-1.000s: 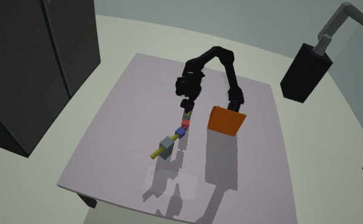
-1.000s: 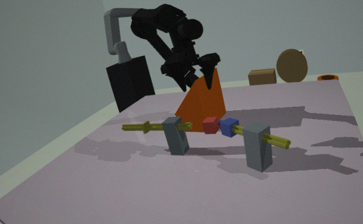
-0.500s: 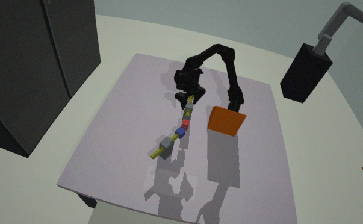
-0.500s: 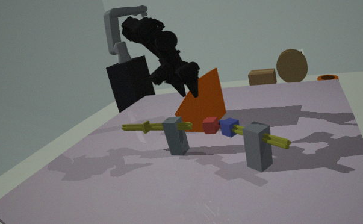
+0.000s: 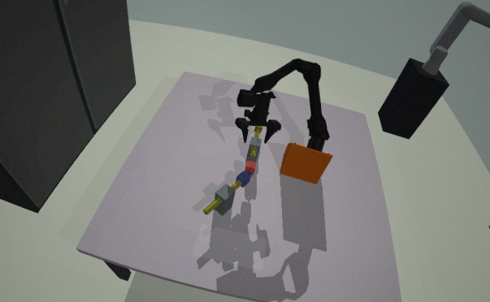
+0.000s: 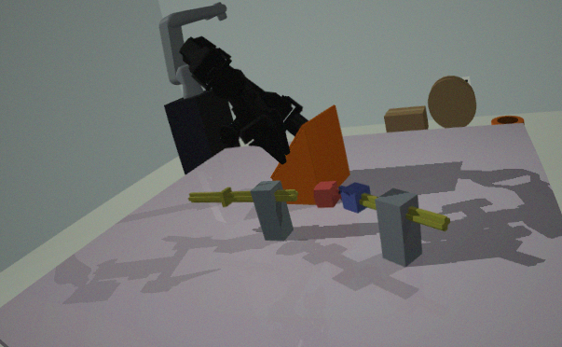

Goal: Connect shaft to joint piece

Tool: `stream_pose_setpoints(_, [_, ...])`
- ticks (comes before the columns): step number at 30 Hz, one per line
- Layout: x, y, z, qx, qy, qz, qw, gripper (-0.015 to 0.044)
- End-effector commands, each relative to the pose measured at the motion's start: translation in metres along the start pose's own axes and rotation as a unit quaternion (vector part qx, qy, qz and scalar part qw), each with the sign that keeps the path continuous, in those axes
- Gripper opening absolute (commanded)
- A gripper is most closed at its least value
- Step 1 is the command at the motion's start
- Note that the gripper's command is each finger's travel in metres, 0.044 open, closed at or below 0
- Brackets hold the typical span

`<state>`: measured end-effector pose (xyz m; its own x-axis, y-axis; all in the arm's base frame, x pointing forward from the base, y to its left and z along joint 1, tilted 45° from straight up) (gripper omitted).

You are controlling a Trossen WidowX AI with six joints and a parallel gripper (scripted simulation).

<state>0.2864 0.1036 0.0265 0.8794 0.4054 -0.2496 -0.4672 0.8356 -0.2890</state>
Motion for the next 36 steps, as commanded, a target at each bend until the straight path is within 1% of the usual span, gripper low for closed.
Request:
stream_pose_setpoints(1, [-0.007, -0.008, -0.002, 0.018, -0.013, -0.065, 0.998, 0.044])
stream_pose_setpoints(10, [-0.021, -0.024, -0.006, 0.054, -0.039, -0.198, 0.978, 0.044])
stream_pose_setpoints(20, [-0.021, -0.025, -0.006, 0.054, -0.039, -0.198, 0.978, 0.044])
stream_pose_setpoints(29, [-0.028, -0.056, 0.007, 0.005, -0.04, -0.071, 0.997, 0.044])
stream_pose_setpoints(36, [-0.037, -0.081, 0.018, -0.034, -0.027, 0.037, 0.998, 0.044])
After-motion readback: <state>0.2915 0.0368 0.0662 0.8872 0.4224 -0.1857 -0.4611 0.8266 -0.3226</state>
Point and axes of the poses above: the point midway between the two fingers, 35 mm back from their tips, its own z axis back along the fingers, its own x axis across the jaws, y = z × x, the point moved 4 cm from there along z, back along the fingers, and after that the axes turned 4 degrees about z, right-handed, at the moved point
